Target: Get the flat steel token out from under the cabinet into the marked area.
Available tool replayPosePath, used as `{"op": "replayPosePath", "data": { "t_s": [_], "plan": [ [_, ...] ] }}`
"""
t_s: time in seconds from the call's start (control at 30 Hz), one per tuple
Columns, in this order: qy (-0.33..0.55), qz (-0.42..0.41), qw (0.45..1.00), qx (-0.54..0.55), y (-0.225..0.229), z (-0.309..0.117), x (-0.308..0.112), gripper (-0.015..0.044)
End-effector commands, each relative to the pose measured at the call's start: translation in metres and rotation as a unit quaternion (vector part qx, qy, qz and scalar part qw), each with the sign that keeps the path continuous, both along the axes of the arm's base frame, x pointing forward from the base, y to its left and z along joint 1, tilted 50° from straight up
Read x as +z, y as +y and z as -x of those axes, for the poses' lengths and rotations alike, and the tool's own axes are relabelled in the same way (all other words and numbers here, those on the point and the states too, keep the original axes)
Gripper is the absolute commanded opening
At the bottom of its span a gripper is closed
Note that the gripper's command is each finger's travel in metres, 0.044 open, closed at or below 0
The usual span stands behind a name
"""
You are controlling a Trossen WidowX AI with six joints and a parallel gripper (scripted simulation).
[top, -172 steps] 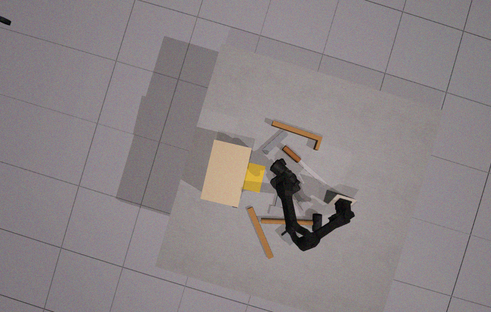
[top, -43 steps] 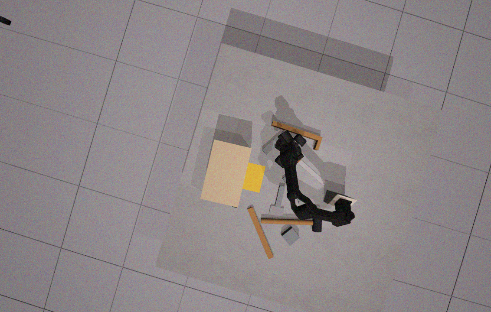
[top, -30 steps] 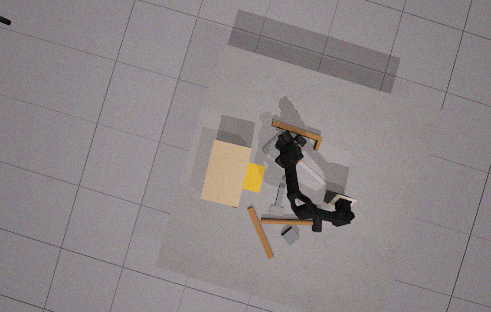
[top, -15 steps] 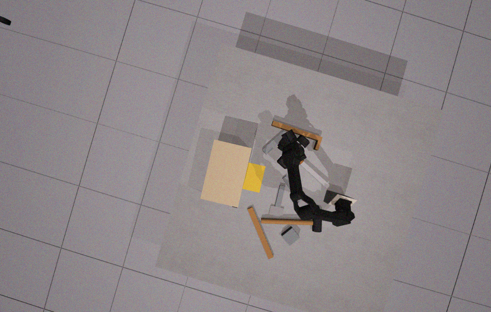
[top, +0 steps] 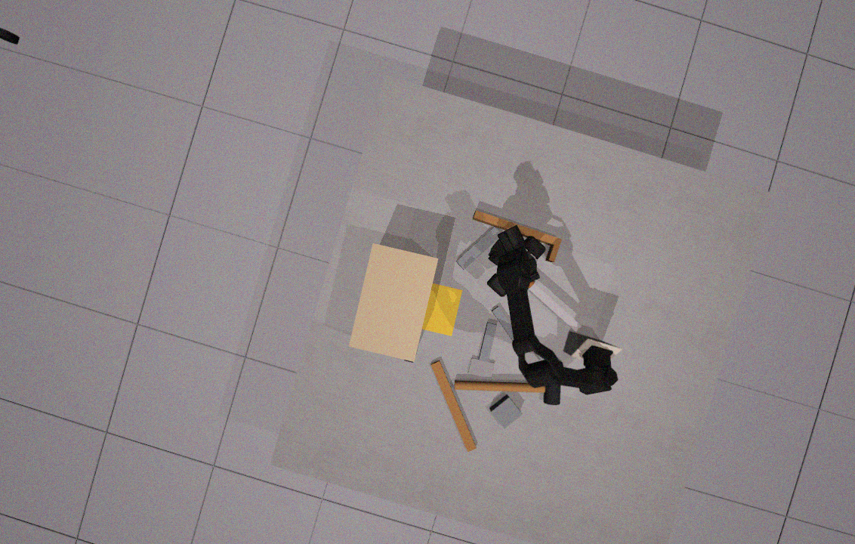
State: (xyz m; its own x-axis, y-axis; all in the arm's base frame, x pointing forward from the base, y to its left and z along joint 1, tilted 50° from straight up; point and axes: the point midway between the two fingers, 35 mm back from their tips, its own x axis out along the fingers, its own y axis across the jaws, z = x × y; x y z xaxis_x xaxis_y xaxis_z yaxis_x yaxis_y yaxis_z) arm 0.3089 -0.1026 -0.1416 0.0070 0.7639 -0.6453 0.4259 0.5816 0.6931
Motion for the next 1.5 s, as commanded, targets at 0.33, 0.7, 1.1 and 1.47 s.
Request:
{"op": "replayPosePath", "data": {
  "t_s": [0.33,0.7,1.1,1.47],
  "plan": [
    [-0.009,0.010,1.000,-0.001,-0.028,0.008,0.026,0.0000],
    [-0.008,0.010,1.000,-0.001,-0.043,0.017,0.042,0.0000],
    [-0.008,0.011,1.000,-0.001,-0.060,0.025,0.058,0.0000],
    [-0.008,0.011,1.000,-0.001,-0.072,0.031,0.050,0.0000]
  ]
}}
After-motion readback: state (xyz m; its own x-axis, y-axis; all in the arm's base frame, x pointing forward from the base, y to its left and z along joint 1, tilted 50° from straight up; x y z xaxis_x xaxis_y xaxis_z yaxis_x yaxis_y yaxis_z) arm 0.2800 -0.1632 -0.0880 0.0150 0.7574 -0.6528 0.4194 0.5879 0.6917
